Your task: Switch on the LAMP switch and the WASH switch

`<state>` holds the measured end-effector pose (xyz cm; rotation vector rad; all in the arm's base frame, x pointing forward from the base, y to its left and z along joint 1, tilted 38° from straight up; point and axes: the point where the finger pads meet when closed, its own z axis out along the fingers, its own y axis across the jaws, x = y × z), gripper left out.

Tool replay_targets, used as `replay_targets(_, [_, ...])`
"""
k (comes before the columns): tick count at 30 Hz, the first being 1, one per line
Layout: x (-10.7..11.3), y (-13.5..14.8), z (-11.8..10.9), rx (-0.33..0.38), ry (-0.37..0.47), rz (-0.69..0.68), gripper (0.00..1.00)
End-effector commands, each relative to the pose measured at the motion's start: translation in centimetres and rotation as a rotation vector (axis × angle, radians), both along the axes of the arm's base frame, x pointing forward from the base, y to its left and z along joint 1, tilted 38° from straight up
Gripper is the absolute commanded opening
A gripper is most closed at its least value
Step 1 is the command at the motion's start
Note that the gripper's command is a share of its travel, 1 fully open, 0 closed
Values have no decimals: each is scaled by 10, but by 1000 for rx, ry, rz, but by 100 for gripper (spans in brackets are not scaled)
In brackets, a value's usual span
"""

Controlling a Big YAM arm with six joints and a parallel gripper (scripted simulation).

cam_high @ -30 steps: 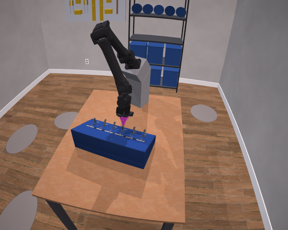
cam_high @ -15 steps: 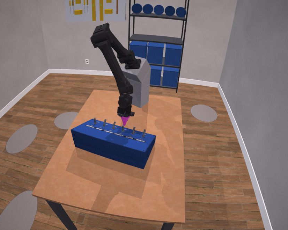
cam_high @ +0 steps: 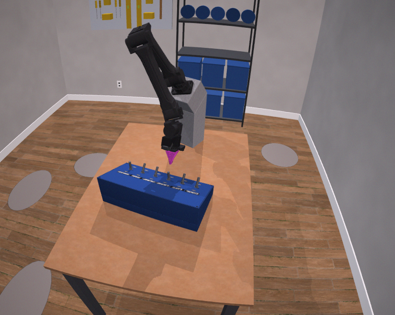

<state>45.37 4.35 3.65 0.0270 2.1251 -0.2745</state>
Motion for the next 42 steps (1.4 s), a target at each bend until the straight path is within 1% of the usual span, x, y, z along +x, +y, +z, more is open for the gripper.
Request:
replay_targets(1, [-22,14,17,23,-11,15,0])
replay_targets(7, [-56,21,37,23,-11,15,0])
replay_targets(9, [-56,21,37,23,-11,15,0])
replay_targets(13, [-68,24,44,23,-11,15,0])
replay_targets(17, [-73,25,47,23,-11,14,0])
replay_targets(18, [-73,25,47,24,-11,15,0])
replay_targets(19, [-73,25,40,16,10,15,0])
replay_targets(20, [-73,23,38,14,15,10,100])
replay_targets(24, [-72,23,45,23,-6,10,100])
replay_targets(42, [-72,23,45,23,-6,10,100])
